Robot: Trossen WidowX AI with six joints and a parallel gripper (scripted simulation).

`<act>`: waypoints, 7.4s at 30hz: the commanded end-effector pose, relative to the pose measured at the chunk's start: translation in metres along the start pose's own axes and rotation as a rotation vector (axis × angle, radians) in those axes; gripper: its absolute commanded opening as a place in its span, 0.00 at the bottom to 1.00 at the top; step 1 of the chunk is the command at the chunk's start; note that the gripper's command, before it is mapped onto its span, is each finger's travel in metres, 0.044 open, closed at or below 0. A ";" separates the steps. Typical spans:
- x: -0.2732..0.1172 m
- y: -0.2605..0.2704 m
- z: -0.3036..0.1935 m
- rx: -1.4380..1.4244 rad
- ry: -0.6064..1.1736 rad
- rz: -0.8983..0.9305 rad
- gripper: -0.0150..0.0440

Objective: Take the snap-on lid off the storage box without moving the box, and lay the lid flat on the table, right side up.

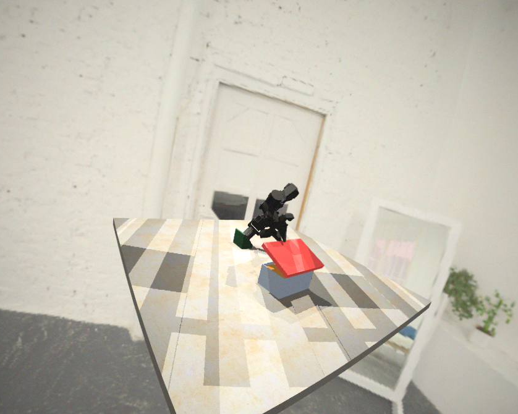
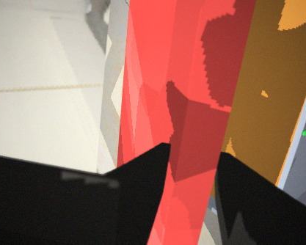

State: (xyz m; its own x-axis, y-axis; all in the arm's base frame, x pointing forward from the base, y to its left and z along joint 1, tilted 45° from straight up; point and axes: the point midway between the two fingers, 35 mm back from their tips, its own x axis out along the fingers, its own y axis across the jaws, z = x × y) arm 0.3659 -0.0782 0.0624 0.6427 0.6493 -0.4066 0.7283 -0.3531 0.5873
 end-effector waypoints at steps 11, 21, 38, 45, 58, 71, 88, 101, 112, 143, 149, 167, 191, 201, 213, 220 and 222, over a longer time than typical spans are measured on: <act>-0.013 0.017 0.000 -0.011 0.003 0.009 0.25; -0.022 0.027 0.000 -0.011 0.003 0.008 0.25; -0.036 0.044 0.000 -0.011 0.003 0.008 0.25; -0.042 0.051 0.000 -0.011 0.003 0.008 0.25; -0.040 0.045 -0.020 -0.010 0.003 0.008 0.25; -0.041 0.044 -0.046 -0.009 0.004 0.007 0.25; -0.042 0.043 -0.080 -0.007 0.004 0.007 0.25; -0.042 0.042 -0.106 -0.006 0.005 0.007 0.25; -0.043 0.041 -0.128 -0.005 0.005 0.006 0.25; -0.045 0.039 -0.189 -0.002 0.006 0.006 0.25; -0.046 0.039 -0.201 -0.002 0.006 0.006 0.25; -0.047 0.038 -0.237 -0.001 0.007 0.005 0.25; -0.049 0.036 -0.285 0.000 0.008 0.006 0.25; -0.050 0.036 -0.305 0.000 0.008 0.006 0.25; -0.051 0.035 -0.330 0.000 0.009 0.007 0.25; -0.052 0.035 -0.344 0.000 0.009 0.007 0.25; -0.052 0.035 -0.348 0.000 0.009 0.007 0.25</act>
State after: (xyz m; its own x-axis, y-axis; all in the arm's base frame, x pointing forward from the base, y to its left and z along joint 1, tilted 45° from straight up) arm 0.2756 0.1083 0.3405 0.6348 0.6609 -0.4004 0.7323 -0.3491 0.5847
